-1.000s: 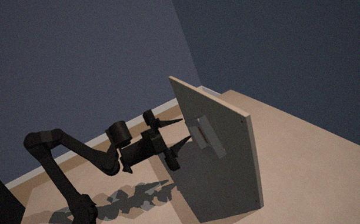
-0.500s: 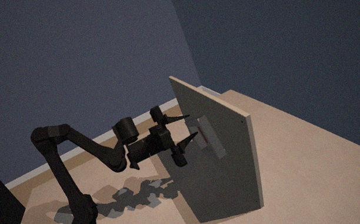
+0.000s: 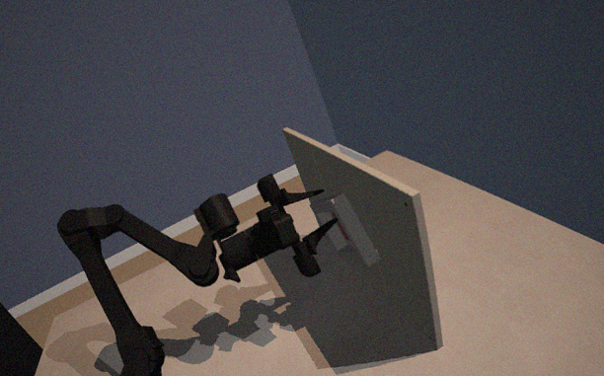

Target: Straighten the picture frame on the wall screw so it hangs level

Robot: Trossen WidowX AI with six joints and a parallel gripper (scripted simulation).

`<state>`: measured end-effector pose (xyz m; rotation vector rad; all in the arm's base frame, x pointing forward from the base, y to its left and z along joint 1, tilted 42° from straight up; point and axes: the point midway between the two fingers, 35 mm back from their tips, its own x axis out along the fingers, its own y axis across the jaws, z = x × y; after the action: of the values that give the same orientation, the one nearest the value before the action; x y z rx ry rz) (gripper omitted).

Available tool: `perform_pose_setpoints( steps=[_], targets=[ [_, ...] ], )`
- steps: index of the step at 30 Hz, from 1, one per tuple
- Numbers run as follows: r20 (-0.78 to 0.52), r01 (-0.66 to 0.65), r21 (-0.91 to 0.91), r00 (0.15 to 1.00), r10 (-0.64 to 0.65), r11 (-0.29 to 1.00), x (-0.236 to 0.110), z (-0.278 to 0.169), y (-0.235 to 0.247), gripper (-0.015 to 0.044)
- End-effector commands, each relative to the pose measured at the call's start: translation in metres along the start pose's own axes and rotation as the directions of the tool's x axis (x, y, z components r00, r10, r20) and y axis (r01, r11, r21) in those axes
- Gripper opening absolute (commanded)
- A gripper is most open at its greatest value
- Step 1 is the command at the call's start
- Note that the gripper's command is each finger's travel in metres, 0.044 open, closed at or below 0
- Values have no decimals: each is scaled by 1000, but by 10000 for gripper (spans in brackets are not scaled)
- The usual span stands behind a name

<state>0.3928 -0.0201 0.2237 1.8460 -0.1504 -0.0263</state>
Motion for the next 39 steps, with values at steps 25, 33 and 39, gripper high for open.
perform_pose_setpoints(
  steps=[25,33,39],
  targets=[
    [-5,-1,3,1000,1,1000,1,-1,1,260],
    [-5,-1,3,1000,1,1000,1,-1,1,96],
    [-5,-1,3,1000,1,1000,1,-1,1,56]
  ],
)
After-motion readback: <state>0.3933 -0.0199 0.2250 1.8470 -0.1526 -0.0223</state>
